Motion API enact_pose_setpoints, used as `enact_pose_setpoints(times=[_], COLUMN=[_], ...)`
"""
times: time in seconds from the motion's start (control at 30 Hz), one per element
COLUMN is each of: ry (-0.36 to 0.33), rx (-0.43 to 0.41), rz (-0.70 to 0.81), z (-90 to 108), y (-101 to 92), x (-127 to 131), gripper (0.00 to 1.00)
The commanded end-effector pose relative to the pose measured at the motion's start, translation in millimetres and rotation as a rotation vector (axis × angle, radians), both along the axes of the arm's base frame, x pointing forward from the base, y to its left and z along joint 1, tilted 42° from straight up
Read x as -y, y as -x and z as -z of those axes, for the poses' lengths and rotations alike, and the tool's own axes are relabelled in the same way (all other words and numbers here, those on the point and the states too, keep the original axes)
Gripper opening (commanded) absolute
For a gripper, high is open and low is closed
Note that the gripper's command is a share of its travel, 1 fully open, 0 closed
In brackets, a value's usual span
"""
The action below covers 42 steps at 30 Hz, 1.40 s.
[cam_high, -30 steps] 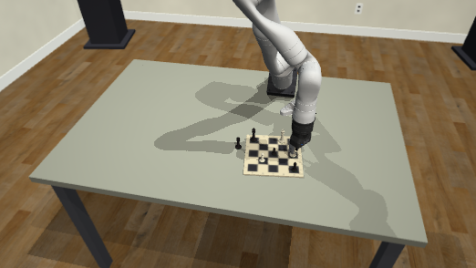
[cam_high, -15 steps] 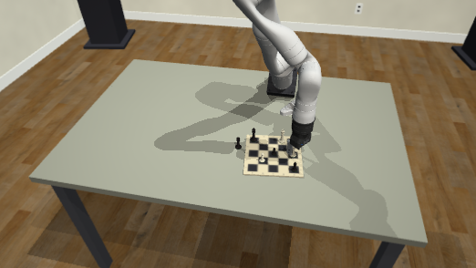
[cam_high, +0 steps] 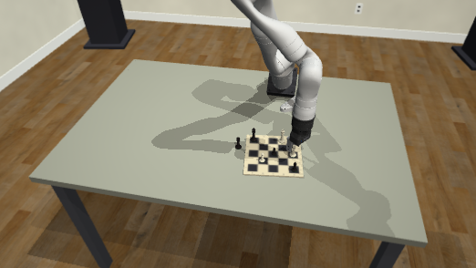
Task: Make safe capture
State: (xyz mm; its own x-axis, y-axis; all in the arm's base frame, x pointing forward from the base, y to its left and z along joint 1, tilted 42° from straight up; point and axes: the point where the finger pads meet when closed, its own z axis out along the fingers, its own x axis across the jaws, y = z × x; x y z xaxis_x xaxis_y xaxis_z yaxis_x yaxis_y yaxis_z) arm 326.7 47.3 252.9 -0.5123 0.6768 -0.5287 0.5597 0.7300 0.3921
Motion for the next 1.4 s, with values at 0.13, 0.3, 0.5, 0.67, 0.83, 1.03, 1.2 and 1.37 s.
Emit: enact_pose_setpoints(times=[0.13, 0.3, 0.5, 0.67, 0.83, 1.03, 1.2, 1.37], ry=[-0.011, -0.011, -0.011, -0.011, -0.011, -0.011, -0.011, -0.011], rx=[0.013, 0.013, 0.013, 0.013, 0.013, 0.013, 0.013, 0.013], rz=[-0.007, -0.007, -0.007, -0.007, -0.007, -0.007, -0.007, -0.007], z=[-23.3, -39.2, -49.7, -57.6, -59.6, -59.7, -59.7, -59.7], y=[15.2, 29.4, 38.7, 45.7, 47.5, 47.5, 47.5, 47.5], x=[-5.4, -7.1, -8.3, -9.2, -9.4, -9.4, -9.4, -9.4], gripper=[0.79, 0.79, 0.79, 0.79, 0.79, 1.00, 1.00, 1.00])
